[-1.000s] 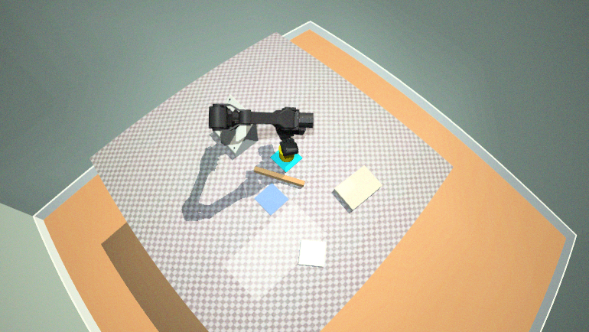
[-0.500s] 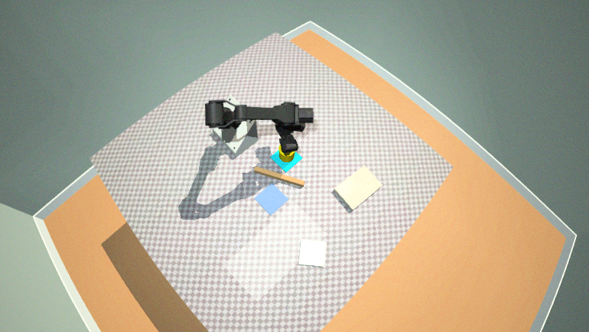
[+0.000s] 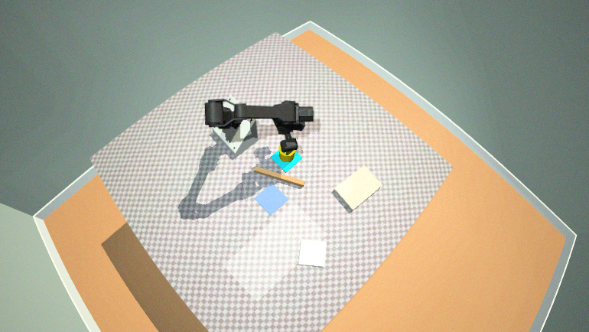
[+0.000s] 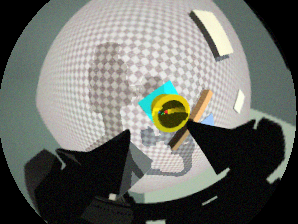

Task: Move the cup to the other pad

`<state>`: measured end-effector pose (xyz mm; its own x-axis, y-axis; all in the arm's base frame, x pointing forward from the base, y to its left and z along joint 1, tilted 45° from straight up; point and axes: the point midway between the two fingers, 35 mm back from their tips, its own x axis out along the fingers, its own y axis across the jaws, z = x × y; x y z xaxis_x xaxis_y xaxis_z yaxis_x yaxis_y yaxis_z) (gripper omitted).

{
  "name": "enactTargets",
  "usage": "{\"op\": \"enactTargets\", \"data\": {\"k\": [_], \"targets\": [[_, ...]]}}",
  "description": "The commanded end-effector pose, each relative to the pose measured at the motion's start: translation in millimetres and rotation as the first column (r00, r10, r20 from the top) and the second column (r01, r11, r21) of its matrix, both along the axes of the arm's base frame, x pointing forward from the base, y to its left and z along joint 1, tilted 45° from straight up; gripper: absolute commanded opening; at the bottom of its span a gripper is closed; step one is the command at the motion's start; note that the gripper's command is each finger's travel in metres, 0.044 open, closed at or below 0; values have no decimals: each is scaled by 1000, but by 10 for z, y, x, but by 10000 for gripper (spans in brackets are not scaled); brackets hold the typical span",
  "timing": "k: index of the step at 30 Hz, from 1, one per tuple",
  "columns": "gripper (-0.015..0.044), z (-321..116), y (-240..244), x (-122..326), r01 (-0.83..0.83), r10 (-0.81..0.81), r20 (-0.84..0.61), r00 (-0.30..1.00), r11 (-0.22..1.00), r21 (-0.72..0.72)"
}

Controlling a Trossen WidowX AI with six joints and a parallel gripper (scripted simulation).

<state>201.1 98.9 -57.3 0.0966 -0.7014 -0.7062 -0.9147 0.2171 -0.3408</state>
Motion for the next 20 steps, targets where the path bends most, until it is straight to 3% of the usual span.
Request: {"op": "enactTargets", "data": {"k": [1,10,20], "targets": [[440,107,137,7,2,-2,9,1000,1000,15],[440,391,391,-48,5,-5,11,1000,1000,20],[440,378,374,-50,-2,2,9,1000,1000,14]]}}
